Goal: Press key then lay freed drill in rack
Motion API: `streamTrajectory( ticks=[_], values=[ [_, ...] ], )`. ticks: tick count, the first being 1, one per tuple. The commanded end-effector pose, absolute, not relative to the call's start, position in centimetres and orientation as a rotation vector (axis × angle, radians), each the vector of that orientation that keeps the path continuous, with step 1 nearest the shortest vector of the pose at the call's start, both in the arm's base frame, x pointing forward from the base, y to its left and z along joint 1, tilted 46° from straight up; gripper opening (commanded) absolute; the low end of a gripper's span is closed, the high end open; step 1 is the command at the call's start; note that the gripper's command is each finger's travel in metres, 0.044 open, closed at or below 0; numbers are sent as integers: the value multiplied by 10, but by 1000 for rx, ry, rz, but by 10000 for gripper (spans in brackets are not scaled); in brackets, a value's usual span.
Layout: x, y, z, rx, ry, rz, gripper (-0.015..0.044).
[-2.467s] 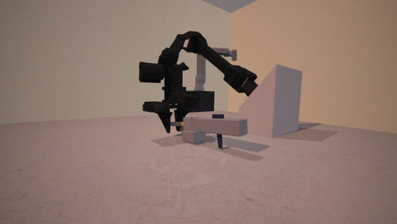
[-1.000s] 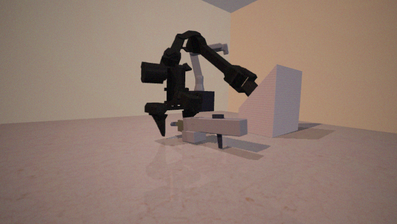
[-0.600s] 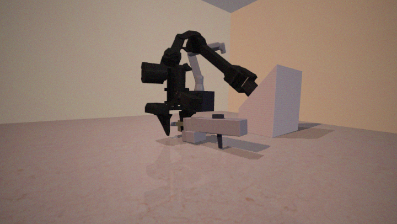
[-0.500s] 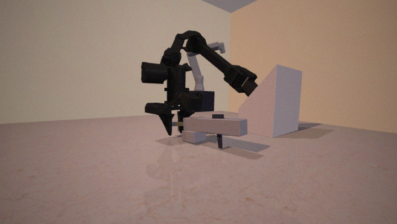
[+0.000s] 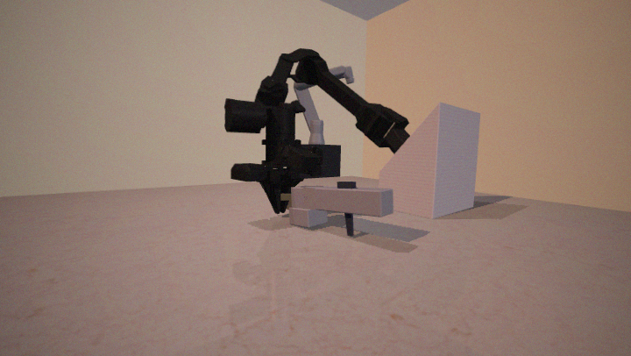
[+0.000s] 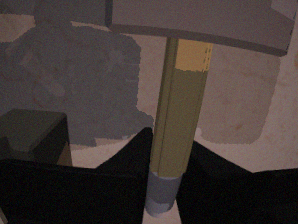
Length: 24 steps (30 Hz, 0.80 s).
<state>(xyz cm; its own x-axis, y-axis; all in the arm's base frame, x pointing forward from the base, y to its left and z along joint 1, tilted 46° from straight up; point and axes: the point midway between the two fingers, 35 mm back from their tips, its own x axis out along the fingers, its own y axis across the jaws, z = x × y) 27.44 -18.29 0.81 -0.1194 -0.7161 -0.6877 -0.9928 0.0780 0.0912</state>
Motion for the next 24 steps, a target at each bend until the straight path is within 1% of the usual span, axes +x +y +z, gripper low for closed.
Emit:
streamTrajectory(
  ticks=[1, 24],
  values=[
    [274, -182, 9, -1679, 1889, 771, 0],
    [273, -180, 11, -1679, 1889, 771, 0]
  ],
)
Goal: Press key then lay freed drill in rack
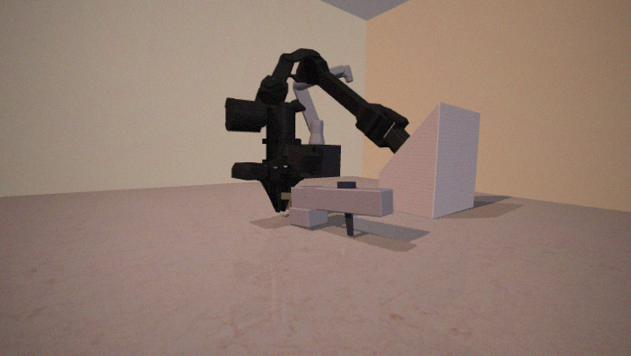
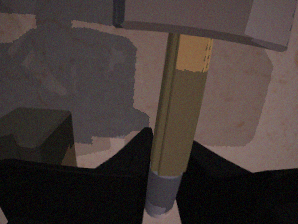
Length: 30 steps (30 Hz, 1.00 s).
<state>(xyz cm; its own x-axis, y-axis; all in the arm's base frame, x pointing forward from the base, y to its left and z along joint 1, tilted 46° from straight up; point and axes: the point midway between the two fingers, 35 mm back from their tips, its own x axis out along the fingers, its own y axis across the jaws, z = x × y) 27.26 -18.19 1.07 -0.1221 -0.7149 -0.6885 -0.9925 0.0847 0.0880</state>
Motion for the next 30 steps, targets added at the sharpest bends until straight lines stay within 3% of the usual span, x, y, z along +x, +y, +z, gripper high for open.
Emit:
streamTrajectory(
  ticks=[1, 30],
  values=[
    [273, -180, 11, -1679, 1889, 771, 0],
    [272, -185, 14, -1679, 1889, 771, 0]
  ],
)
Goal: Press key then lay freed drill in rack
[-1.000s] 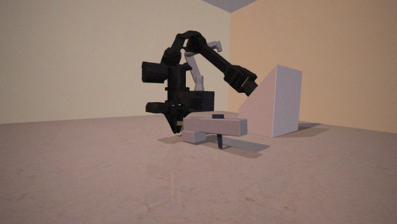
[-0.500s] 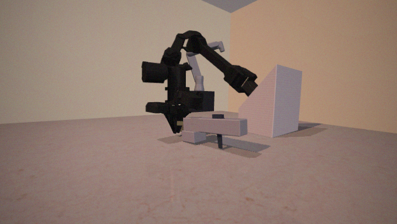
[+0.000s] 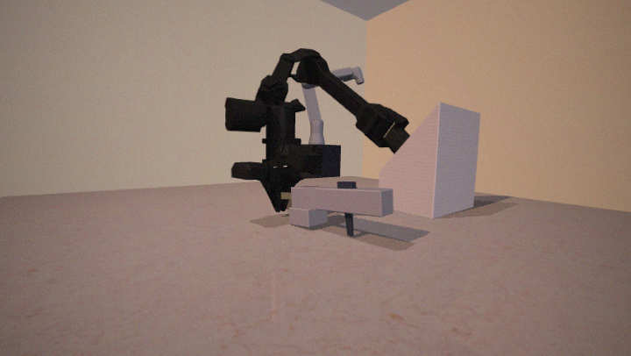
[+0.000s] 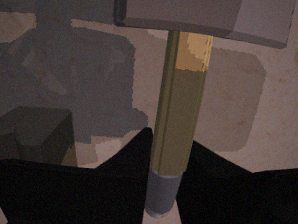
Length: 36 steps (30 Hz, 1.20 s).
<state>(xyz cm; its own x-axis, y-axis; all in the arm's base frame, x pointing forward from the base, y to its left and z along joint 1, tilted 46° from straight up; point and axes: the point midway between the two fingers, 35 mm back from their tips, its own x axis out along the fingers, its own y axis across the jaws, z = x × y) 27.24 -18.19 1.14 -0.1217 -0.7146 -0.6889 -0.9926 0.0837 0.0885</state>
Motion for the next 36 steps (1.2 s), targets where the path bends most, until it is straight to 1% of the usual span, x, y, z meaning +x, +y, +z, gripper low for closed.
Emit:
streamTrajectory(
  ticks=[1, 36],
  values=[
    [272, -186, 14, -1679, 1889, 771, 0],
    [274, -220, 46, -1681, 1890, 768, 0]
  ],
)
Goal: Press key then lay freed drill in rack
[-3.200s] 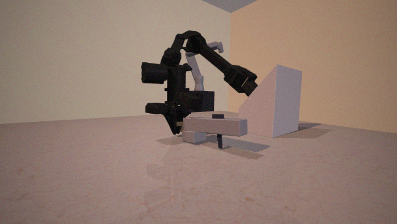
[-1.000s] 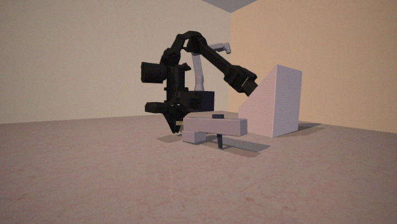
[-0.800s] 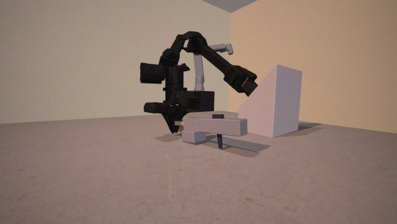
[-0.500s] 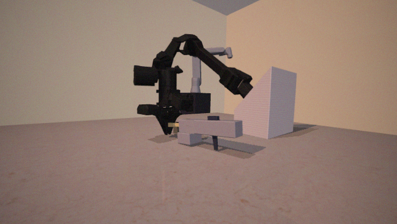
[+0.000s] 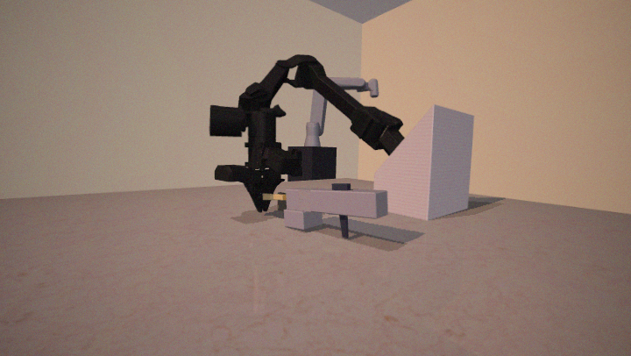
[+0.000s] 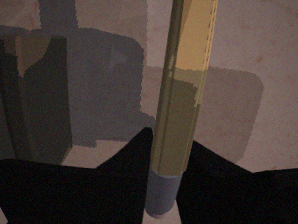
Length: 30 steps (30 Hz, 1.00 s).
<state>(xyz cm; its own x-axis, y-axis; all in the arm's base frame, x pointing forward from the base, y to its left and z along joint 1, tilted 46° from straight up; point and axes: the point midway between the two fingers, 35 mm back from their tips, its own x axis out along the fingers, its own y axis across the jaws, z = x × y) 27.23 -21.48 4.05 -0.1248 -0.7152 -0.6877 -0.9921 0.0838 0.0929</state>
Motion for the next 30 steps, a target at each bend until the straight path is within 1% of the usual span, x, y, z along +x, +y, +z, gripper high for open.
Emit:
streamTrajectory(
  ticks=[1, 14, 30],
  values=[
    [274, -221, 48, -1681, 1890, 768, 0],
    [274, -234, 59, -1681, 1891, 767, 0],
    [272, -225, 62, -1681, 1890, 768, 0]
  ],
)
